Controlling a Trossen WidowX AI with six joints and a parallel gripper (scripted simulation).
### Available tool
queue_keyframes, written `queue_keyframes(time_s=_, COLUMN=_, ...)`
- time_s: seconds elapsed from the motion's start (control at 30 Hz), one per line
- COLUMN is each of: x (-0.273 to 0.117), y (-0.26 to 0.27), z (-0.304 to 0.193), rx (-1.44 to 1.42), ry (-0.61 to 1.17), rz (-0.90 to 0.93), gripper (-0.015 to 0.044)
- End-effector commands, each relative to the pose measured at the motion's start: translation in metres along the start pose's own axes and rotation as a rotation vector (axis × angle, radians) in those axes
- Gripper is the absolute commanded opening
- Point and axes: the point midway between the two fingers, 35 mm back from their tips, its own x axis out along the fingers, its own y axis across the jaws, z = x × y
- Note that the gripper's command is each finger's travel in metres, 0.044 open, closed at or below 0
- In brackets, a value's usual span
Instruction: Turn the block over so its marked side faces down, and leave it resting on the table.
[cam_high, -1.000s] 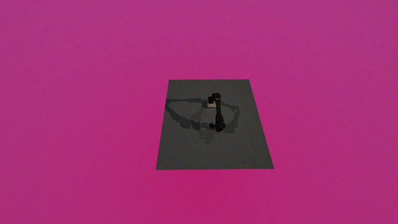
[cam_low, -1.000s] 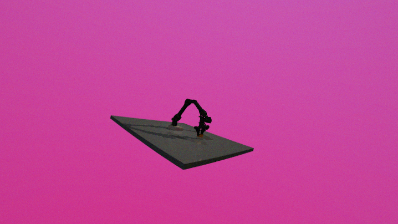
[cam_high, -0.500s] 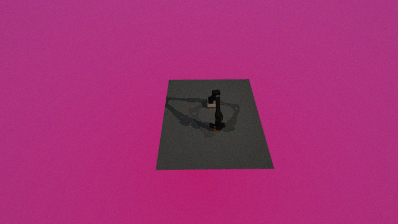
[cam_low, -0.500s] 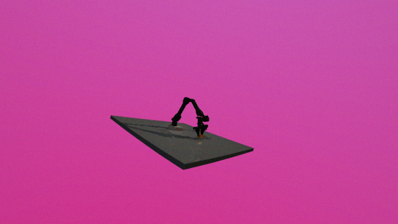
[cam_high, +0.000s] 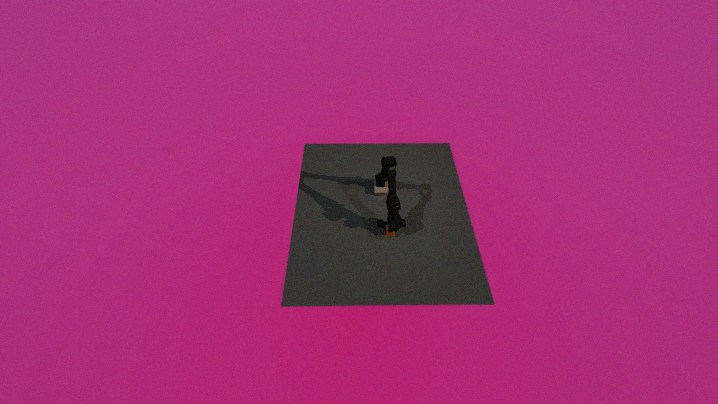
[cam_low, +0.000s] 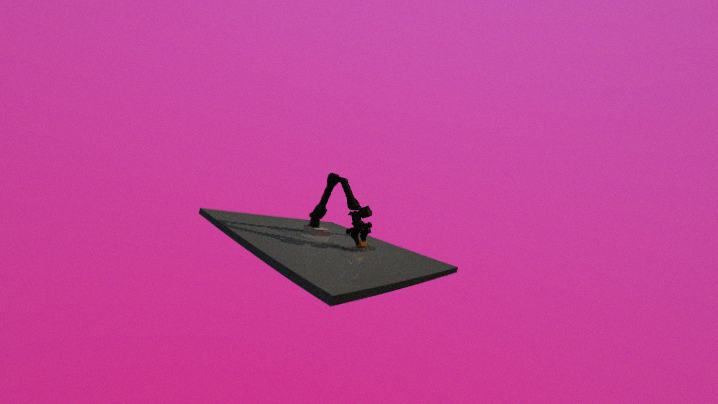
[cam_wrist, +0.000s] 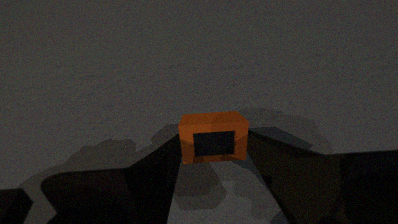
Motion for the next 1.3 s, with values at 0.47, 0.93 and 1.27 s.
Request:
queue_keyframes(time_s=0.47, x=0.028, y=0.002, z=-0.002, rx=-0.004, ry=-0.229, rz=-0.003, gripper=0.0000)
queue_keyframes(time_s=0.93, x=0.035, y=0.001, z=-0.010, rx=-0.004, ry=-0.439, rz=-0.004, gripper=0.0000)
queue_keyframes(time_s=1.27, x=0.024, y=-0.001, z=-0.018, rx=0.001, ry=-0.585, rz=-0.005, gripper=0.0000)
